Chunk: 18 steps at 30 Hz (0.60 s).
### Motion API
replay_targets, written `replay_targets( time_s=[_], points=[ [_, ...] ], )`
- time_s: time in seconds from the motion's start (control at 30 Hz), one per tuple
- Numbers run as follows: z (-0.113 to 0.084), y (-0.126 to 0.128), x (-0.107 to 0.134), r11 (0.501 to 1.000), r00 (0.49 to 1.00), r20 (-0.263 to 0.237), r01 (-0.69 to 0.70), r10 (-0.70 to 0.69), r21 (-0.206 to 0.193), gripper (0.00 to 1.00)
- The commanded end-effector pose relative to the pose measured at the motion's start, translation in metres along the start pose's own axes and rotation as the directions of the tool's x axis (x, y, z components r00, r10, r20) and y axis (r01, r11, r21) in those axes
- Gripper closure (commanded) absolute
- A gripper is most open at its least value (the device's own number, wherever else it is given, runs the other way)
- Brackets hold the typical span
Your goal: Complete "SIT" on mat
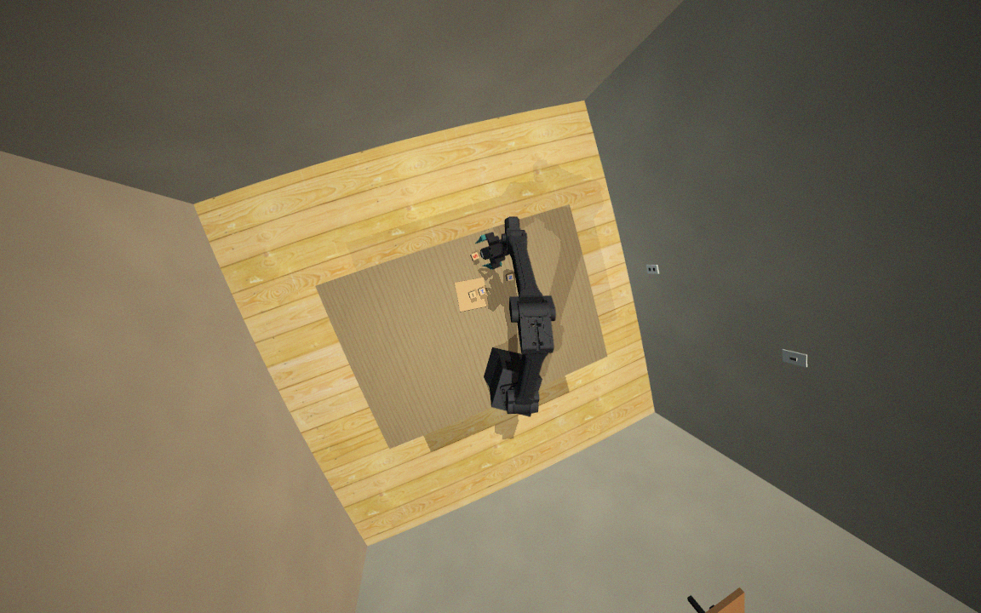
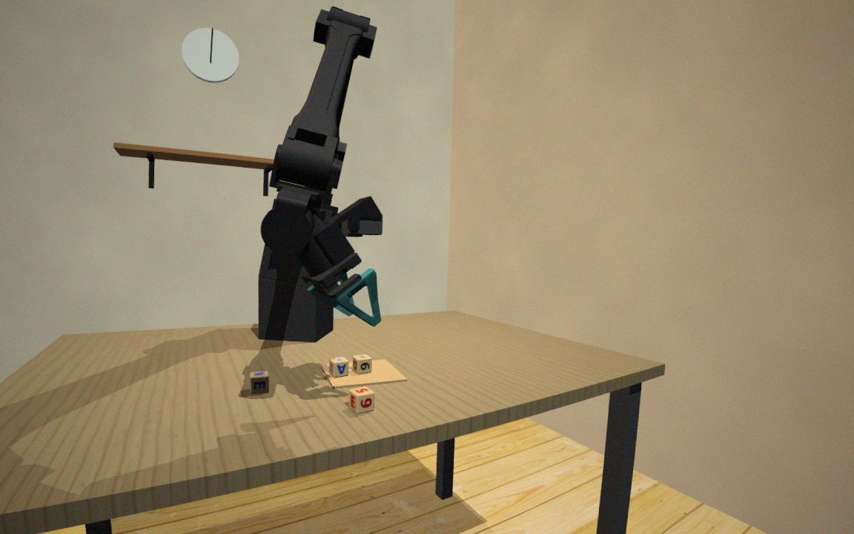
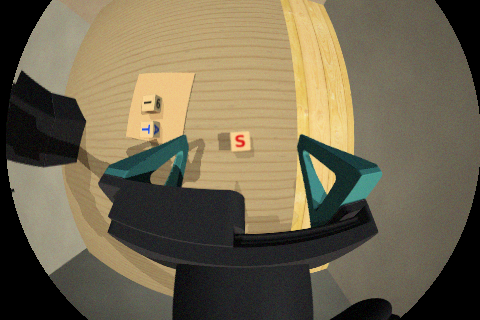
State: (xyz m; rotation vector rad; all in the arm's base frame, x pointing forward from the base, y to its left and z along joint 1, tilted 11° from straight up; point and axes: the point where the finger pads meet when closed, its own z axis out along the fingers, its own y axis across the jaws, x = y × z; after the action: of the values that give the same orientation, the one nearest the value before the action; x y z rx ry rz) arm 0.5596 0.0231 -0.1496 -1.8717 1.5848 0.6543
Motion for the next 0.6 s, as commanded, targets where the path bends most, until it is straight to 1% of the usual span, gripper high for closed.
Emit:
replay_targets(
  time_s=[0.0,0.1,0.13,0.17,0.23,0.27,0.3,0.33,0.37,0.4,0.43,0.47,0.5,0.53,0.57],
  points=[
    [0.005,0.010,0.004,1.000,1.000,0.010,-0.023,0.024,-0.017,0.00],
    [0.005,0.010,0.004,1.000,1.000,0.010,-0.023,0.024,-0.017,0.00],
    [0.004,0.009,0.006,1.000,1.000,0.008,-0.027,0.027,-0.011,0.00],
    [-0.001,0.008,0.013,0.999,0.999,0.003,-0.040,0.040,0.011,0.00],
    [-0.001,0.008,0.013,0.999,0.999,0.003,-0.040,0.040,0.011,0.00],
    [-0.005,0.010,0.016,0.998,0.998,0.001,-0.055,0.055,0.027,0.00],
    [-0.024,0.004,0.014,0.996,0.998,-0.009,-0.060,0.061,0.072,0.00],
    [-0.032,0.011,0.023,0.989,0.995,-0.012,-0.098,0.100,0.107,0.00],
    [-0.039,0.023,0.036,0.978,0.988,-0.010,-0.151,0.154,0.145,0.00],
    [-0.039,0.023,0.036,0.978,0.988,-0.015,-0.151,0.155,0.143,0.00],
    [-0.047,0.037,0.049,0.959,0.976,-0.006,-0.212,0.217,0.188,0.00],
    [-0.047,0.037,0.050,0.959,0.976,-0.009,-0.212,0.218,0.187,0.00],
    [-0.055,0.053,0.063,0.932,0.959,0.006,-0.277,0.283,0.235,0.00],
    [-0.055,0.054,0.063,0.932,0.959,0.003,-0.277,0.284,0.234,0.00],
    [-0.063,0.071,0.075,0.897,0.937,0.023,-0.341,0.348,0.281,0.00]
  ],
)
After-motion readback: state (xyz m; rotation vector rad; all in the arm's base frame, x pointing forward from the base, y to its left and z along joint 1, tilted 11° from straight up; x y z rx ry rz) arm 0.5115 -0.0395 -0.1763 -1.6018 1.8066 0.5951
